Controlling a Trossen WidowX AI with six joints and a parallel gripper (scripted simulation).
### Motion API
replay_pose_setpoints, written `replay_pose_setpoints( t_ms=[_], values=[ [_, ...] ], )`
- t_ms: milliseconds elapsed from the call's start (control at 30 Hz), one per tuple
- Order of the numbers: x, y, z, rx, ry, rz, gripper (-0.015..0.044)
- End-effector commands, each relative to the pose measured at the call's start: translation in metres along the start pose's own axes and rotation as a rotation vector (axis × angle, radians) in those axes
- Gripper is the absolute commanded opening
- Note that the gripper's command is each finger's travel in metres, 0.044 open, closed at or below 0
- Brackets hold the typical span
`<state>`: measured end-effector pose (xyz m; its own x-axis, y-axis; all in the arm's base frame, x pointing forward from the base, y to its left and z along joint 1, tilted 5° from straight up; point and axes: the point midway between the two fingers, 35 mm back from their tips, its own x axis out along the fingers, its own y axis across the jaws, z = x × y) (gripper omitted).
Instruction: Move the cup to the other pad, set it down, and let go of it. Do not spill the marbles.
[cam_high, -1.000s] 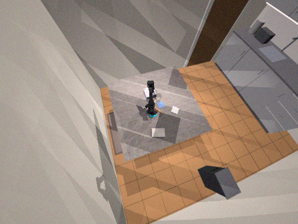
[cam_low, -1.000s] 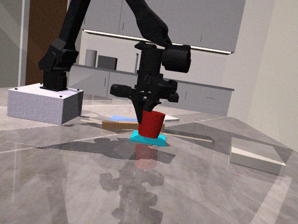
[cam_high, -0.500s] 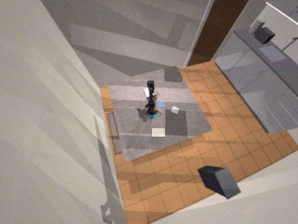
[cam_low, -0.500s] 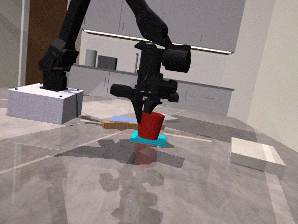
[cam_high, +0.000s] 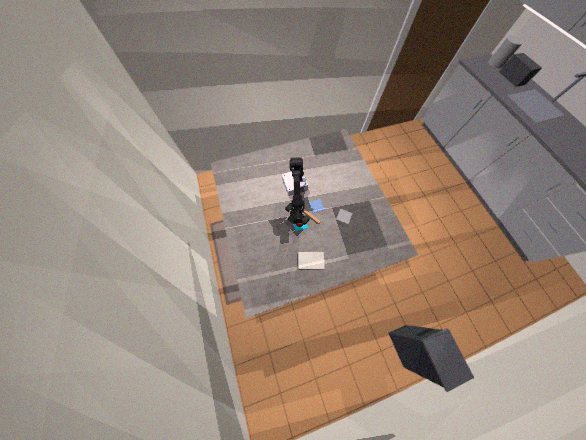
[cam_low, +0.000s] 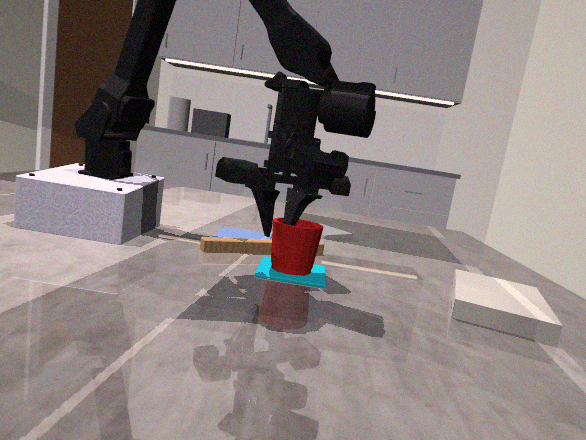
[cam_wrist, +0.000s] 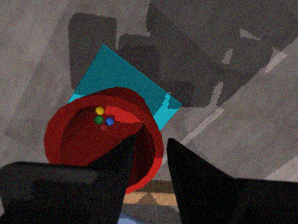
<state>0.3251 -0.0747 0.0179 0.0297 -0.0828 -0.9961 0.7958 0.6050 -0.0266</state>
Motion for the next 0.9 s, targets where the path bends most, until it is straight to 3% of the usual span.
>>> replay_pose_setpoints(
  t_ms=[0, 733, 867],
  values=[
    [-0.010, 0.002, 0.003, 0.002, -0.011, 0.010, 0.0128],
    [-0.043, -0.003, -0.003, 0.000, -0.008, 0.009, 0.0128],
    [-0.039, -0.004, -0.003, -0.003, -0.003, 0.004, 0.0233]
  ],
)
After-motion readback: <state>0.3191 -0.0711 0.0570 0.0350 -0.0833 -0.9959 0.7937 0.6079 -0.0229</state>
